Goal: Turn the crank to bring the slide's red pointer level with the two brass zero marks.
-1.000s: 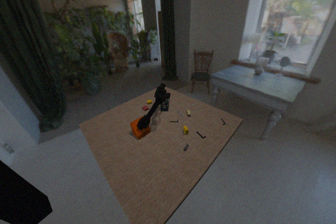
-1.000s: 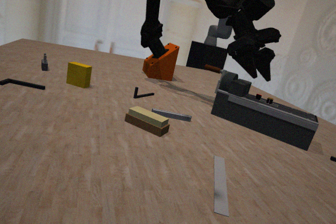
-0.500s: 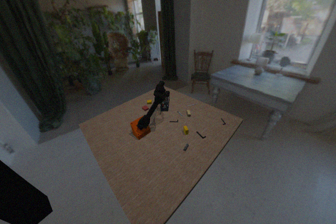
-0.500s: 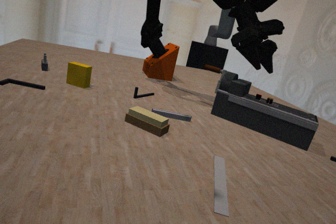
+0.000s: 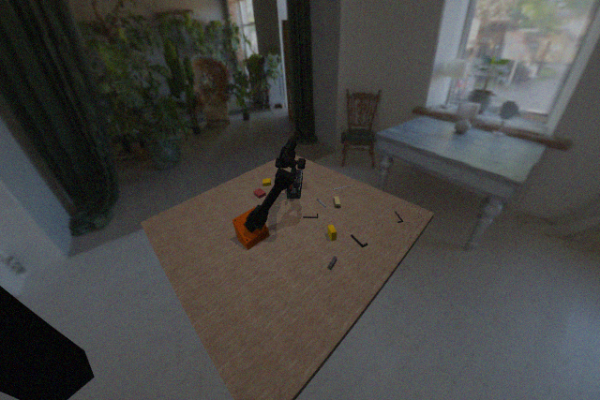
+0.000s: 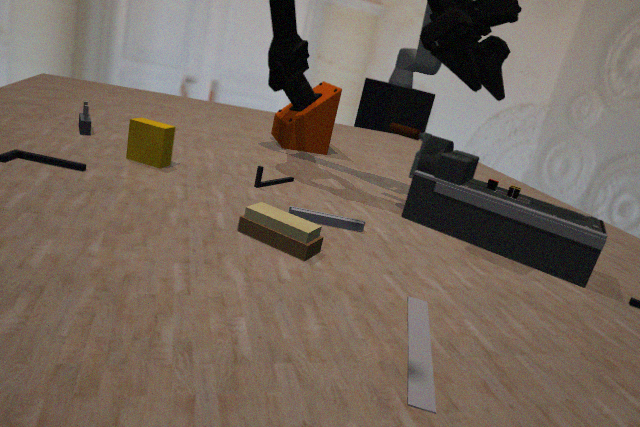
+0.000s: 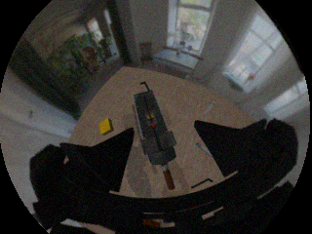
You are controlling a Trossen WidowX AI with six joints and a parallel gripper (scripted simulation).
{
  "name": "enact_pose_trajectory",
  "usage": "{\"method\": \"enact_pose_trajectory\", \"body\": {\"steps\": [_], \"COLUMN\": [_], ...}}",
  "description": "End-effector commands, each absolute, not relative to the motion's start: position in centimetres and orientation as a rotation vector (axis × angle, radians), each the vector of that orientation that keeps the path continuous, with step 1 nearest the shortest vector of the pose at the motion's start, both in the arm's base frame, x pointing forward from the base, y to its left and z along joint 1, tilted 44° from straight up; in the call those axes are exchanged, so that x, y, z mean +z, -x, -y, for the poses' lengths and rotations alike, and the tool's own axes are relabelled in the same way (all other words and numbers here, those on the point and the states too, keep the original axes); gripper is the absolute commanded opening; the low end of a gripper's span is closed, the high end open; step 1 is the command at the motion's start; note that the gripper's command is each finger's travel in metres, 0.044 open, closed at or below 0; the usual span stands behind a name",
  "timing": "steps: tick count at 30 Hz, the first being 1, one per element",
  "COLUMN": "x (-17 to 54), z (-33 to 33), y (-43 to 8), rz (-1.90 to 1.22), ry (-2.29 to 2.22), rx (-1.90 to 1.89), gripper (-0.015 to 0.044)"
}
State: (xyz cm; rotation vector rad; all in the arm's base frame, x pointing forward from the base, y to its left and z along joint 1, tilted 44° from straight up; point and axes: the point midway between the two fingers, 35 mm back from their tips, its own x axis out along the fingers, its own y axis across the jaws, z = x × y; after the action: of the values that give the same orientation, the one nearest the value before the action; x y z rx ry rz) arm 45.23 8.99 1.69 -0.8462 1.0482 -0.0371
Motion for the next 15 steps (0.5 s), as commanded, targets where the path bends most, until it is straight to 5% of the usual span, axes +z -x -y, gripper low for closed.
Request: {"method": "enact_pose_trajectory", "body": {"steps": [1,15], "x": [2.3,4.6], "z": [-8.2,-6.0], "y": [-43.3,-37.2], "rz": [-1.073,-1.077], "ry": [0.846,0.857], "rx": [0.017,0.186], "gripper": [0.044,0.044]}}
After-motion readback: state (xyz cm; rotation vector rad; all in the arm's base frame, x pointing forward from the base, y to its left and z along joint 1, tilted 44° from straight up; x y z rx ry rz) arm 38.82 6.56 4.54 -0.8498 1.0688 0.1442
